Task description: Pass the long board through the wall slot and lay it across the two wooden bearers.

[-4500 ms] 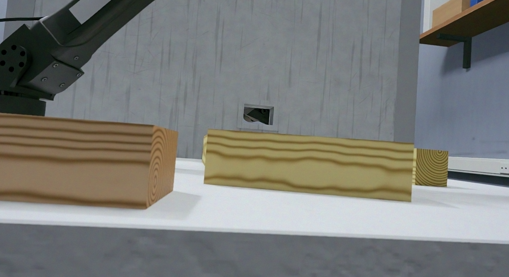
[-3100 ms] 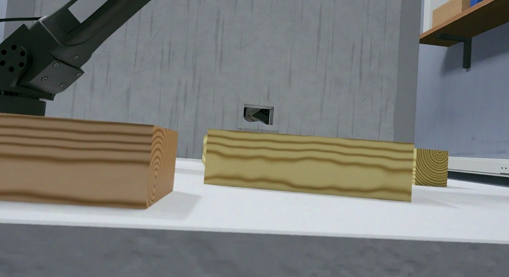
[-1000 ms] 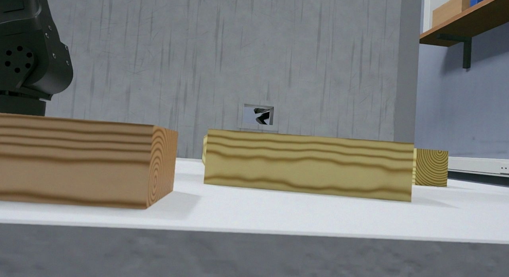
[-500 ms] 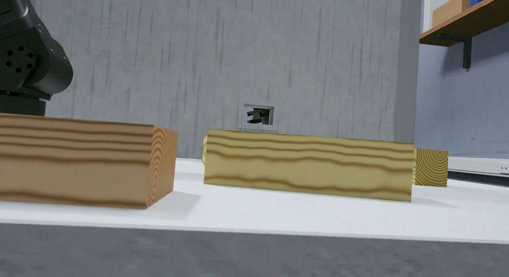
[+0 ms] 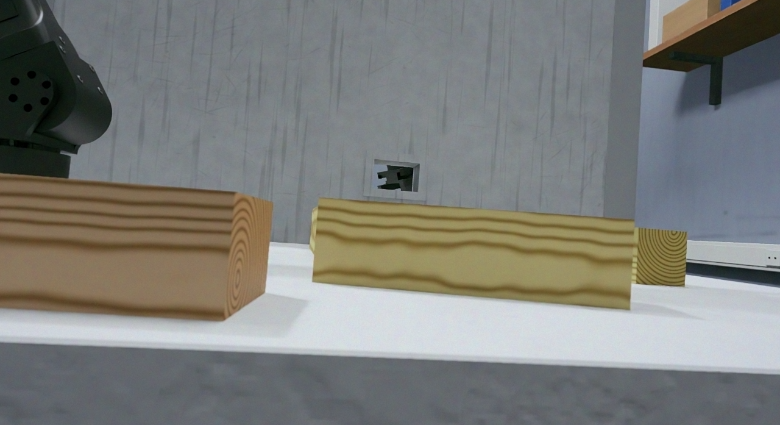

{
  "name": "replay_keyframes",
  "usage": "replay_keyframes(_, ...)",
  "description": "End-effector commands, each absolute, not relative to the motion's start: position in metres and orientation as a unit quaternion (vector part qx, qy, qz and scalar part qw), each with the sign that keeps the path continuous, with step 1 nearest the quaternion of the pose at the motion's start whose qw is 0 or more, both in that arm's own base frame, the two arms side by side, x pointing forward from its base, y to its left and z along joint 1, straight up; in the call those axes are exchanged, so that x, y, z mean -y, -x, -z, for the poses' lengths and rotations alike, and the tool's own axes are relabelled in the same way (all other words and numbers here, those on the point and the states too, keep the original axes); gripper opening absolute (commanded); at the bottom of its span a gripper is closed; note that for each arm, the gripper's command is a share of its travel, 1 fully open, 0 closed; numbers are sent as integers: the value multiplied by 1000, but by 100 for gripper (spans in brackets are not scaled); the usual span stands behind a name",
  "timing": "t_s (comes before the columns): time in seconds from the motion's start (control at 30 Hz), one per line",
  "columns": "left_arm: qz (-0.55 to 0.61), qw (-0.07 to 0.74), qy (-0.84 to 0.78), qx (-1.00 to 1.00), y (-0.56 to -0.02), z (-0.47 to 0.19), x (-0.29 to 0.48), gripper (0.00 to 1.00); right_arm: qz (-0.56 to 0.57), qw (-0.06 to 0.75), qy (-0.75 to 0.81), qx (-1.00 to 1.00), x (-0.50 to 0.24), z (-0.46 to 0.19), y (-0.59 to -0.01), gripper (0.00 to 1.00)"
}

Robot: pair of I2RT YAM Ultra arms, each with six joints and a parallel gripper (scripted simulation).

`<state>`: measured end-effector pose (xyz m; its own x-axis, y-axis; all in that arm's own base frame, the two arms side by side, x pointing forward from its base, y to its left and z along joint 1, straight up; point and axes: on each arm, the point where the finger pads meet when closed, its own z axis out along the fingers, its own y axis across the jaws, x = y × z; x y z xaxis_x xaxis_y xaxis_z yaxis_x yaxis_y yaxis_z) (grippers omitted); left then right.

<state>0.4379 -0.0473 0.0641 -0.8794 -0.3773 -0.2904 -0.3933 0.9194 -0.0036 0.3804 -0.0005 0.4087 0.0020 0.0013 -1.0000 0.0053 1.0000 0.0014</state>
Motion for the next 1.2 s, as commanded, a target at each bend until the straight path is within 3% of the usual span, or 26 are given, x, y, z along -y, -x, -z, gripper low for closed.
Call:
replay_keyframes(0.0,-24,177,207,-962,-450,-85,45,76,-4,707,3,-707,-5,-410,-377,100)
replay_keyframes(1.17,-26,159,200,-966,-455,-31,39,76,-4,707,3,-707,-5,-410,-377,100)
